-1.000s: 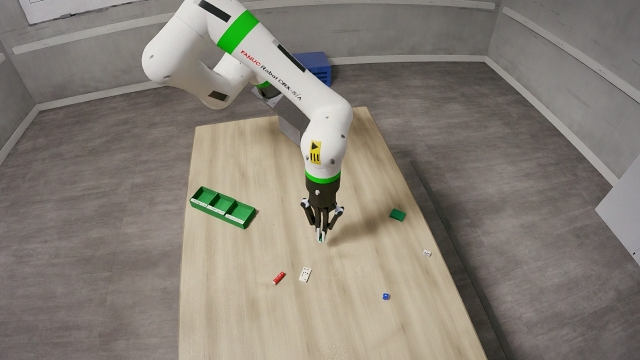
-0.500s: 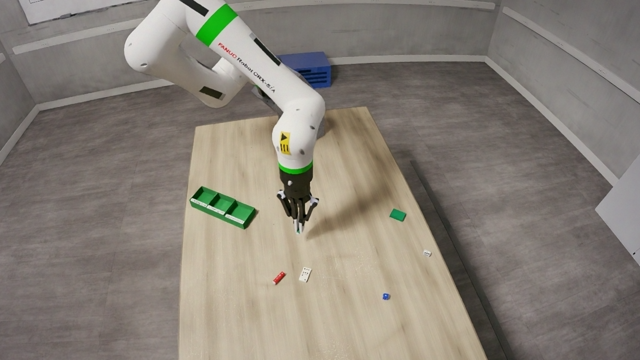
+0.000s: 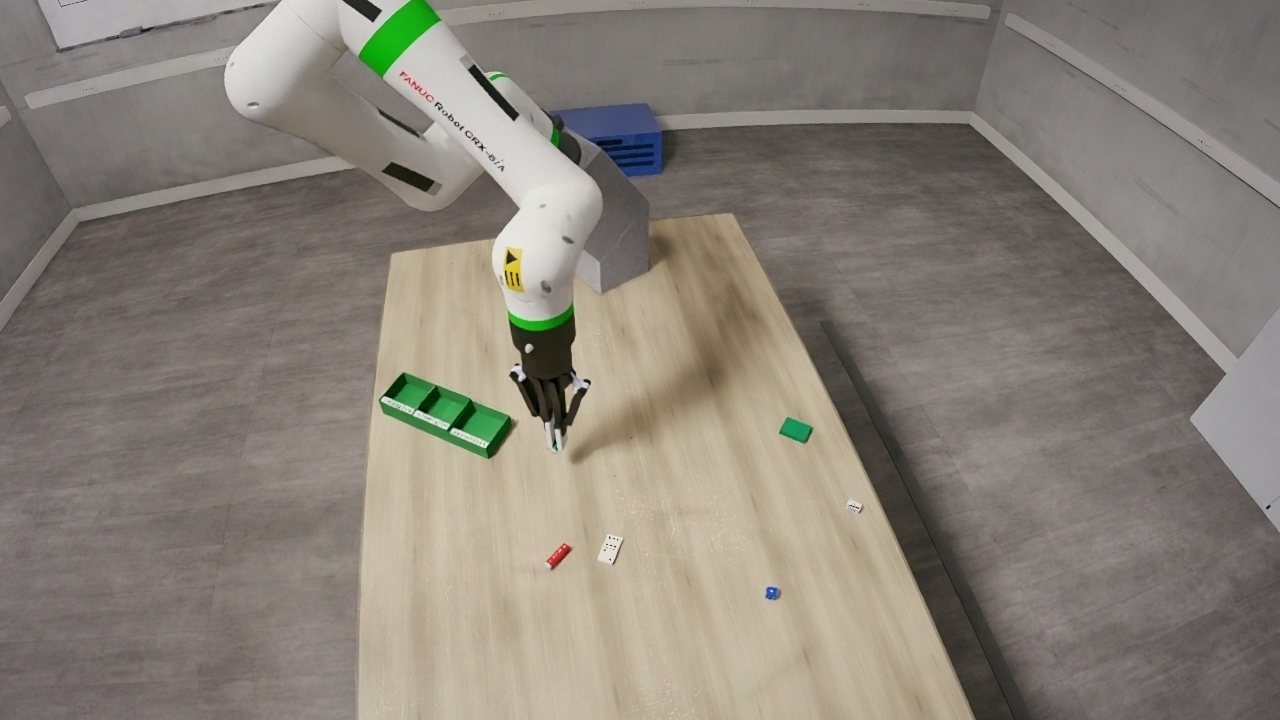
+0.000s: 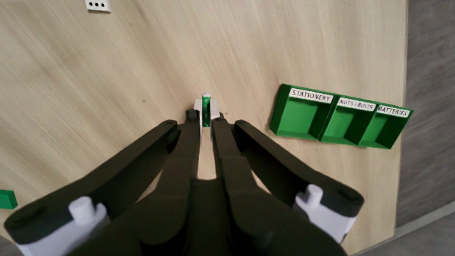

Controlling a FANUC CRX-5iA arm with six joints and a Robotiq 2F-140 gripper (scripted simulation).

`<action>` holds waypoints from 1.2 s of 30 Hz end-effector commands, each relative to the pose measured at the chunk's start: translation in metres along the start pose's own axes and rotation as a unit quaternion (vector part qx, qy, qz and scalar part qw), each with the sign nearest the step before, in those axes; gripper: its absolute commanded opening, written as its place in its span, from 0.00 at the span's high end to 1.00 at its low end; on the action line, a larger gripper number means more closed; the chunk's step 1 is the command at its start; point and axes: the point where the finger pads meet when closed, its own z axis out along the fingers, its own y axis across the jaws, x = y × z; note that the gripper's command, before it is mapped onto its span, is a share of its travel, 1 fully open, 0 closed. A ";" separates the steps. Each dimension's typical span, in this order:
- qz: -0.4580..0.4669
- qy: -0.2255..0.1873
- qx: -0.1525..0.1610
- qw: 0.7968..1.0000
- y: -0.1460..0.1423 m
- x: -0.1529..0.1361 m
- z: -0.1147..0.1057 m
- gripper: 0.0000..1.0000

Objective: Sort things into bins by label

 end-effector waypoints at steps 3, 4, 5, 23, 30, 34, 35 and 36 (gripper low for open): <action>0.000 0.001 0.001 1.000 0.037 -0.005 -0.001 0.88; 0.000 0.001 0.001 1.000 0.043 -0.005 -0.001 0.88; 0.000 0.001 0.001 1.000 0.049 -0.006 -0.001 0.88; 0.000 0.001 0.001 1.000 0.144 -0.019 0.000 0.88; 0.000 0.001 0.001 1.000 0.174 -0.023 0.000 0.88; 0.000 0.001 0.001 1.000 0.198 -0.026 0.000 0.88; 0.000 0.001 0.001 1.000 0.203 -0.027 0.000 0.88; 0.000 0.001 0.001 1.000 0.209 -0.028 0.000 0.88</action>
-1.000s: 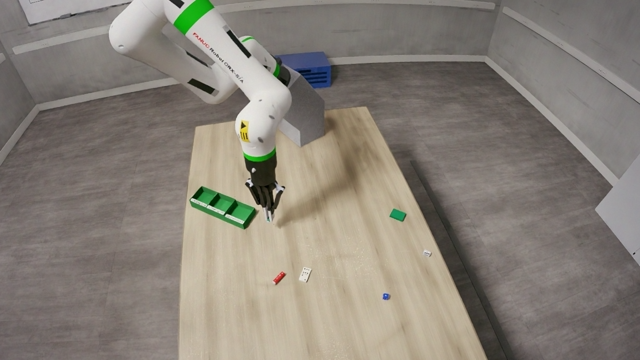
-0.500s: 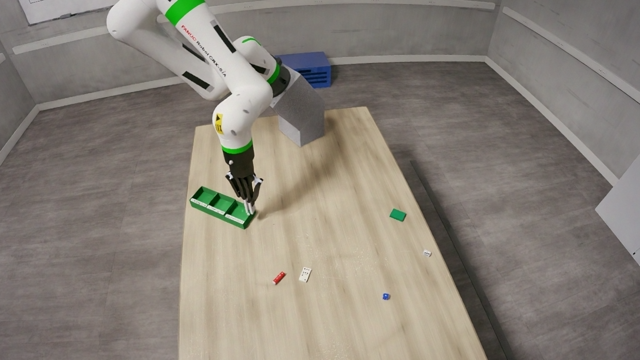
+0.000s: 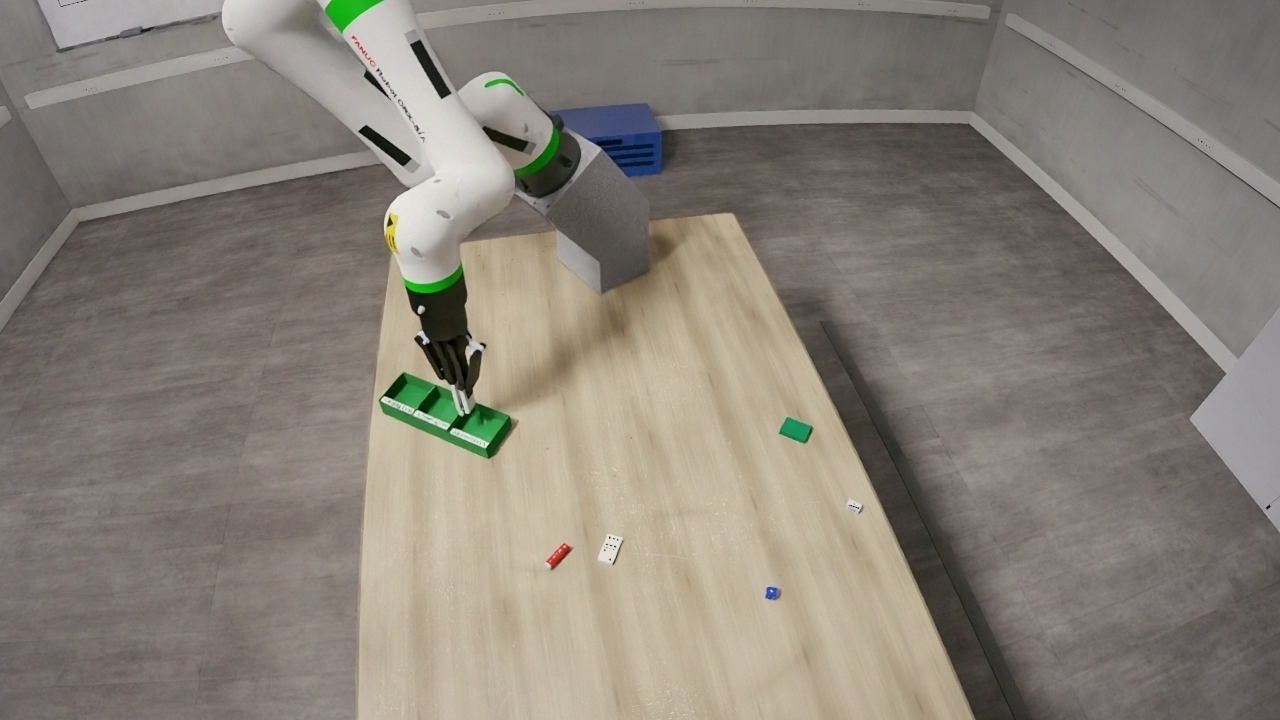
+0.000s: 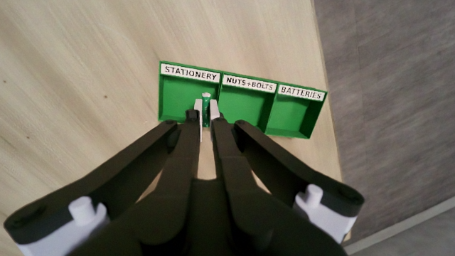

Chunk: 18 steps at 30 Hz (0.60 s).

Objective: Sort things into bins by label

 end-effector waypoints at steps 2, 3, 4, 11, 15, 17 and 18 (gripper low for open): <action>-0.001 0.000 0.002 1.000 0.032 -0.004 0.000 0.88; -0.001 0.000 0.002 1.000 0.038 -0.005 0.000 0.88; -0.001 0.000 0.002 1.000 0.044 -0.005 0.000 0.88; 0.024 -0.001 0.002 1.000 0.068 -0.009 0.000 0.88; 0.103 -0.001 0.002 0.995 0.092 -0.012 0.000 0.88; 0.139 -0.001 0.002 0.990 0.104 -0.013 0.000 0.88; 0.157 -0.001 0.002 0.988 0.110 -0.014 0.000 0.88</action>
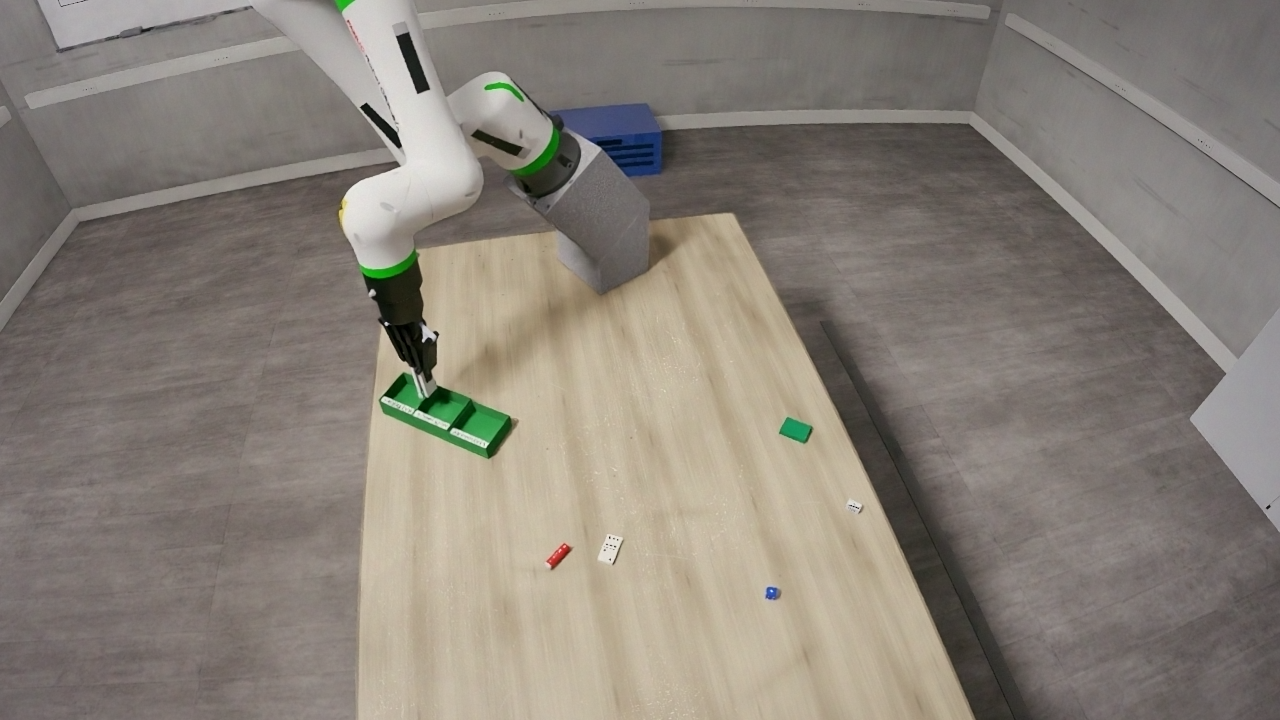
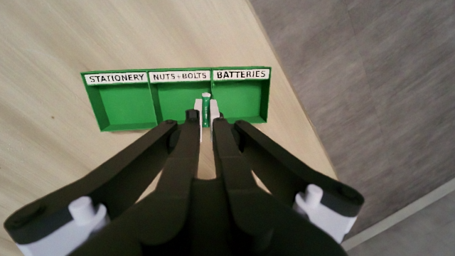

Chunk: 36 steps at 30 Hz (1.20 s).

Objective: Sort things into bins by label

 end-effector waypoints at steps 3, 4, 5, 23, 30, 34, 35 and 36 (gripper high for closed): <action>0.113 0.000 0.001 0.994 0.038 0.003 0.000 0.88; 0.113 0.000 0.001 0.994 0.038 0.003 0.000 0.88; 0.113 0.000 0.001 0.994 0.038 0.003 0.000 0.88; 0.424 -0.006 0.007 0.906 0.052 0.004 0.000 0.88; 0.516 -0.011 0.010 0.856 0.052 0.004 0.000 0.88; 0.569 -0.012 0.009 0.822 0.053 0.004 0.000 0.88; 0.582 -0.012 0.009 0.813 0.053 0.004 0.000 0.88; 0.594 -0.012 0.009 0.804 0.053 0.004 0.000 0.88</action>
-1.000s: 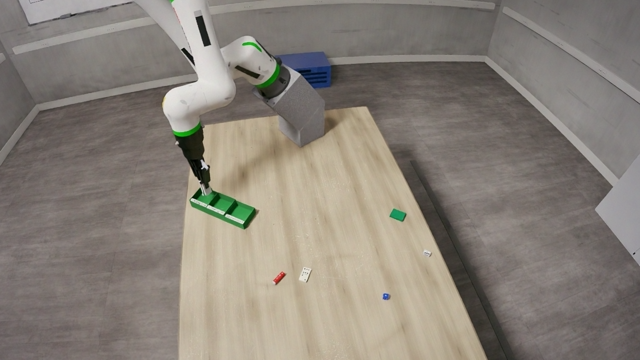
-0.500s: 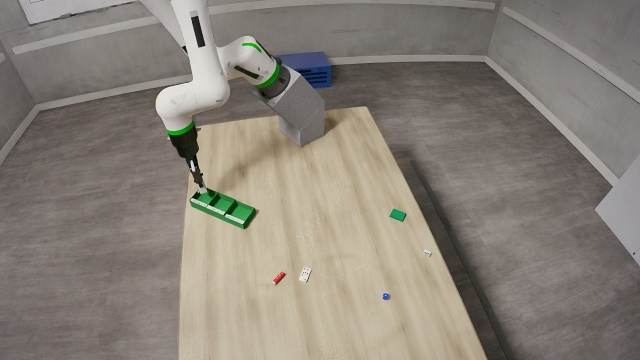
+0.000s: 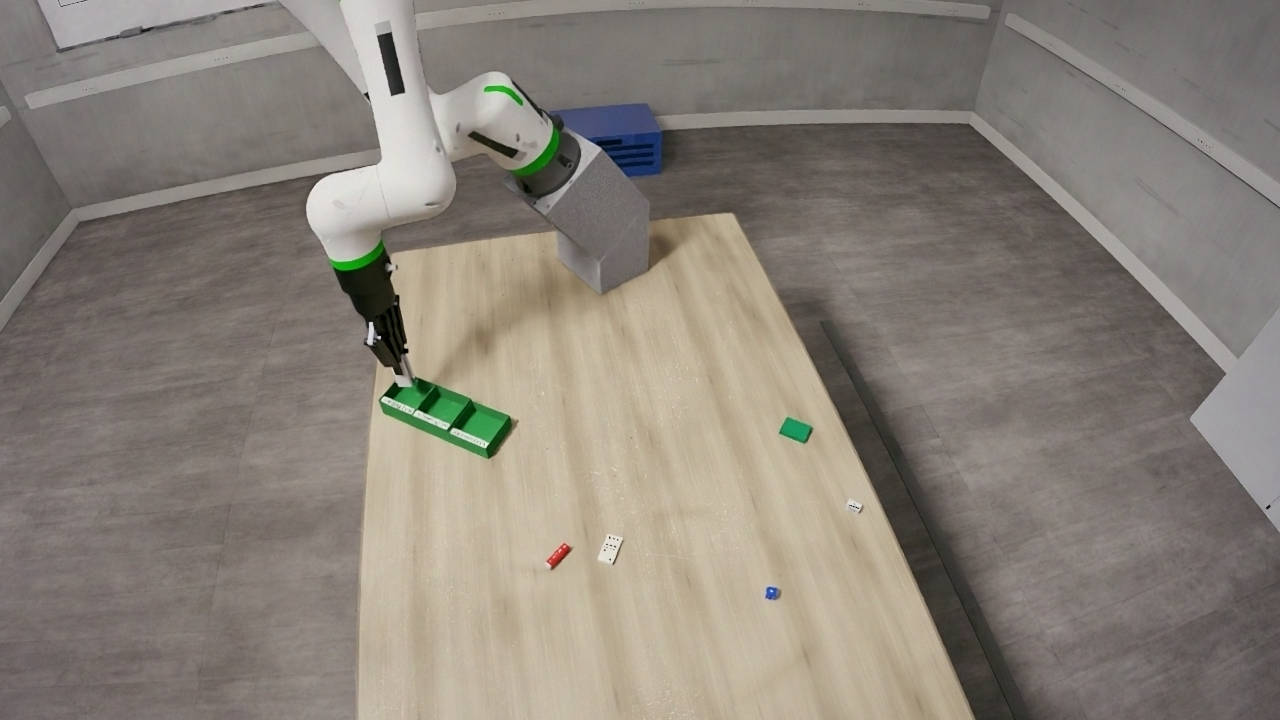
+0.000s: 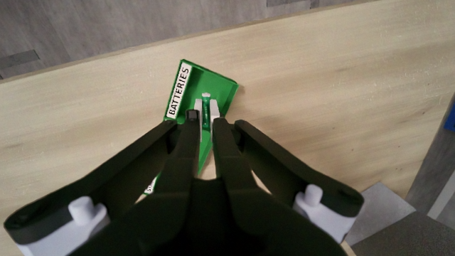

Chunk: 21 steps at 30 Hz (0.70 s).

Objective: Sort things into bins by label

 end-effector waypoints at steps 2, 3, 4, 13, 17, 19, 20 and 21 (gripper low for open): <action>0.078 0.011 0.002 0.997 0.000 0.000 0.000 0.88; 0.078 0.011 0.002 0.997 0.000 0.000 0.000 0.88; 0.121 0.014 0.003 0.993 0.000 0.000 0.000 0.88; 0.175 0.024 0.005 0.984 0.000 0.001 0.000 0.88; 0.175 0.024 0.005 0.984 0.000 0.001 0.000 0.88; 0.175 0.024 0.005 0.984 0.000 0.000 0.000 0.88; 0.175 0.024 0.005 0.984 0.000 0.000 0.000 0.88; 0.175 0.024 0.005 0.984 0.000 0.000 0.000 0.88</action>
